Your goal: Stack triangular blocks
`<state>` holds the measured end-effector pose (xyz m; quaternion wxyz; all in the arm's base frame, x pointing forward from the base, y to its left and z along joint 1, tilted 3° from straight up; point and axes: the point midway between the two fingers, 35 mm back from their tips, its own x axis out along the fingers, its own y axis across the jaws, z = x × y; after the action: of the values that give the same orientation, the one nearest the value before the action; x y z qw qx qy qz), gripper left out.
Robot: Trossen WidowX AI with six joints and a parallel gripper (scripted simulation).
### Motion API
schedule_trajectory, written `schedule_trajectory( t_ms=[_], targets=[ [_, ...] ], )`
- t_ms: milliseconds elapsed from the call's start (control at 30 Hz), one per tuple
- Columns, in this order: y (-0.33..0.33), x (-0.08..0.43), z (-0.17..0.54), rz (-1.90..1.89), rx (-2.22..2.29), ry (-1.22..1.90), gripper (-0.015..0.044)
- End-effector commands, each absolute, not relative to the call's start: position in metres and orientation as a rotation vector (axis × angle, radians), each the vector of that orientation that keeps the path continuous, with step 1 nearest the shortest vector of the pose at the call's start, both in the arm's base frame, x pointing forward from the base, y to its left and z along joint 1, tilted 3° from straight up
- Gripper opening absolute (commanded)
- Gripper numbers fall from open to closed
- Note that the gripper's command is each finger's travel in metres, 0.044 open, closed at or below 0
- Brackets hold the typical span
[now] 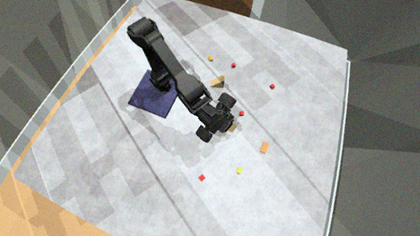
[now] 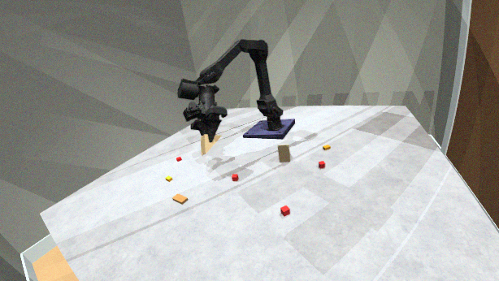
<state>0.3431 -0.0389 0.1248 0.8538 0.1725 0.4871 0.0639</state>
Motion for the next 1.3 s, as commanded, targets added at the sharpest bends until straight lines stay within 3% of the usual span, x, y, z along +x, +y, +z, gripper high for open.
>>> schedule_trajectory(
  t_ms=[0, 1267],
  targets=[
    [-0.0397, 0.3465, 0.1273, 0.058, 0.456, 1.052, 0.0000],
    [-0.0357, 0.3527, 0.1287, -0.935, 1.384, 1.095, 0.0000]
  ],
)
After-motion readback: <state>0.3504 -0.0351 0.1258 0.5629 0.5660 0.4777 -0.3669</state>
